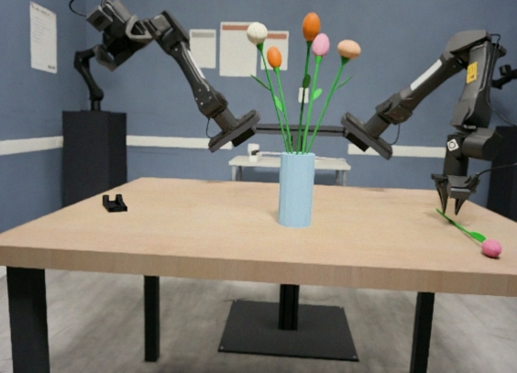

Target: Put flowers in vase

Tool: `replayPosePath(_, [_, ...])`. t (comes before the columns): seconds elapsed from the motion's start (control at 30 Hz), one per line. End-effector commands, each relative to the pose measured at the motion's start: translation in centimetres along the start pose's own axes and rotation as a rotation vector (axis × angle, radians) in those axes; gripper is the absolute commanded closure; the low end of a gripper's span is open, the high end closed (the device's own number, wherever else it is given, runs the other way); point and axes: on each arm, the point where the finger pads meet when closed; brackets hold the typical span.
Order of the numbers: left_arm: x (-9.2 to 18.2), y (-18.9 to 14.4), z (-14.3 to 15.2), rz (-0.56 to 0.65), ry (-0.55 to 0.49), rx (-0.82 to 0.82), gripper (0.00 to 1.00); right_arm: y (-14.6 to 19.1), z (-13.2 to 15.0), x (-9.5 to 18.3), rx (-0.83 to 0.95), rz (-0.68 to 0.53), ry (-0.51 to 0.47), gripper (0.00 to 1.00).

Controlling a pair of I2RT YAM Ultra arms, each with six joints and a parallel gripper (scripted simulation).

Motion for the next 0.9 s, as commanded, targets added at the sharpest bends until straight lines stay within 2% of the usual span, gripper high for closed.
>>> replayPosePath(0.0, [-0.5,1.3,-1.9,-0.022,-0.052,0.013,0.7,0.2,0.1,-0.3,-0.002,-0.017,-0.001,0.0])
replayPosePath(0.27, [-1.3,1.7,-2.3,-0.03,-0.055,0.015,0.7,0.2,0.1,-0.3,-0.002,-0.017,-0.001,0.0])
replayPosePath(0.63, [-0.2,1.8,-3.2,-0.032,-0.082,0.011,0.7,0.2,0.1,-0.3,-0.002,-0.017,-0.001,0.0])
replayPosePath(0.87, [-0.1,1.1,-2.3,-0.022,-0.07,0.005,0.7,0.2,0.1,-0.3,-0.002,-0.017,-0.001,0.0])
Point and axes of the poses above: on each arm, the point where the finger pads meet when closed, its own x axis back along the fingers, its own y axis across the jaws, z = x × y, and after that the axes turned 8 degrees about -x, right-handed
